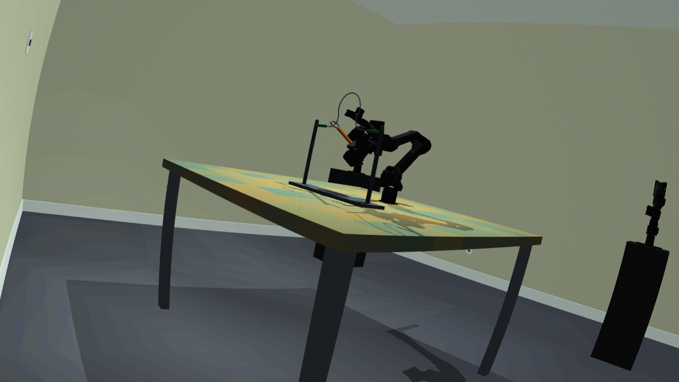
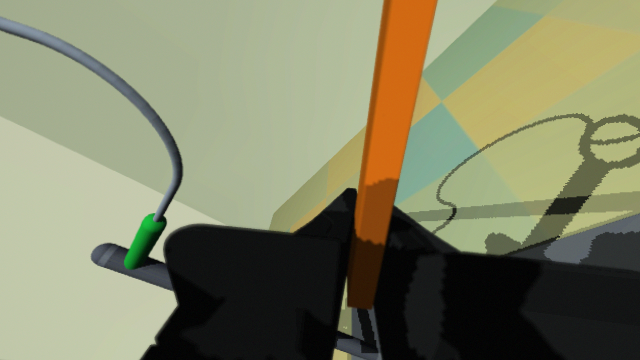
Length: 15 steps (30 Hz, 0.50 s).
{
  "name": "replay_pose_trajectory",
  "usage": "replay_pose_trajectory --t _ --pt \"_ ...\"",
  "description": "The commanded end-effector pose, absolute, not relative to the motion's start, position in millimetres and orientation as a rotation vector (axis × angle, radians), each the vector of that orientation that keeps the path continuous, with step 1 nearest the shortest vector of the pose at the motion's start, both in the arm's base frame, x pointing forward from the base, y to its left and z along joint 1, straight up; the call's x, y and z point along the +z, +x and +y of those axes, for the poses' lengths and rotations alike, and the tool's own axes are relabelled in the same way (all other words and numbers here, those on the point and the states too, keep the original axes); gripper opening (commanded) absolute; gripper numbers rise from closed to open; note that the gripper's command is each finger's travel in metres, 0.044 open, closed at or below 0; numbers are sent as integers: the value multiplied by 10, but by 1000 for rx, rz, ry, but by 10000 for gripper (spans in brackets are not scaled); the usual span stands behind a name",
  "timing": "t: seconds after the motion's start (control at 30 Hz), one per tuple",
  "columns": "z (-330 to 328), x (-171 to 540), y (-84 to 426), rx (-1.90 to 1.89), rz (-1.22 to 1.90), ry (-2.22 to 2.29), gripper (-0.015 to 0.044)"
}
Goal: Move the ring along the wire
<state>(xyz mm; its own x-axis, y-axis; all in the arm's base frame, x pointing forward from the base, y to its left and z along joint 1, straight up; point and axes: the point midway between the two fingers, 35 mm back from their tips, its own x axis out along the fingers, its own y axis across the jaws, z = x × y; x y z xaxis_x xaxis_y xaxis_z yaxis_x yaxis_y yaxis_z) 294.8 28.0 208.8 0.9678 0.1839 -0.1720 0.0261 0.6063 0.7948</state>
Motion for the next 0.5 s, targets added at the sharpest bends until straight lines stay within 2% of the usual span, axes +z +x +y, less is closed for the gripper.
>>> replay_pose_trajectory --t 0.0,0.47 --pt "336 2245 2878 132 275 987 -150" --pt "422 2511 2732 231 374 1149 -150"
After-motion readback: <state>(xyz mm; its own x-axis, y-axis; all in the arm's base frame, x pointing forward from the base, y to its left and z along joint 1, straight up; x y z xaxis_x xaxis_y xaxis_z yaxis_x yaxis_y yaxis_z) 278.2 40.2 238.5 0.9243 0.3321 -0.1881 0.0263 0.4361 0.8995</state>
